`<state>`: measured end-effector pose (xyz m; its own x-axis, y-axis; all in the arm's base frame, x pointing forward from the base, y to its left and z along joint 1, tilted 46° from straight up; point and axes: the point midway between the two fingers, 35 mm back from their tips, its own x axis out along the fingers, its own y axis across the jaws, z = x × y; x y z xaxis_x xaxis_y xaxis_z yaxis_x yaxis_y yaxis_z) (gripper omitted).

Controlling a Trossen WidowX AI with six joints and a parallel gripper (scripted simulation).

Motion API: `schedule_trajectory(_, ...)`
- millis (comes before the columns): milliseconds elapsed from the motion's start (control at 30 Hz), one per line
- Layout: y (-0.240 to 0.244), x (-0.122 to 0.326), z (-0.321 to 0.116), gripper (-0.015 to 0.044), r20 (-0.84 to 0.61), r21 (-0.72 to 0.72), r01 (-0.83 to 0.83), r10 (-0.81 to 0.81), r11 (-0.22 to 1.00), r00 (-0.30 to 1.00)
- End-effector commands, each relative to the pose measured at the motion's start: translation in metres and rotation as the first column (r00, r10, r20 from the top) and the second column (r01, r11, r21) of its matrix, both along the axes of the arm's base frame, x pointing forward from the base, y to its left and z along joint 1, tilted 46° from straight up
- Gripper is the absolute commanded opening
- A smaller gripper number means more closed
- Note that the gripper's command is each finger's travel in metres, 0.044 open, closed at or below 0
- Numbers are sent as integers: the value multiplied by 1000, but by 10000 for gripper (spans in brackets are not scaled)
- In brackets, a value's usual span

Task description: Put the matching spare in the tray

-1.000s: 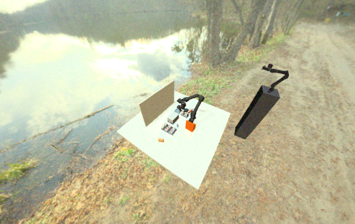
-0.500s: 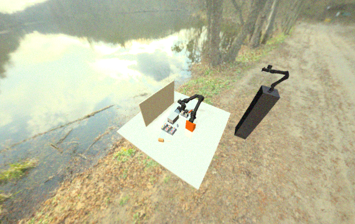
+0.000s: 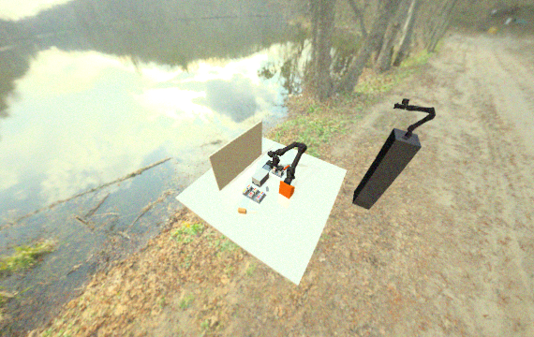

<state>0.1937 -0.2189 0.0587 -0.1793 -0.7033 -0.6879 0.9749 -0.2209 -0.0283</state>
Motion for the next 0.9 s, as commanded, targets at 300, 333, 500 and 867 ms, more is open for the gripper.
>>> schedule_trajectory(300,0,0,0,10,1,0,0,0,1000,1000)
schedule_trajectory(333,0,0,0,0,1,0,0,0,1000,1000)
schedule_trajectory(500,0,0,0,0,1,0,0,0,1000,1000)
schedule_trajectory(867,30,11,27,0,3,10,-1,1,1000,1000)
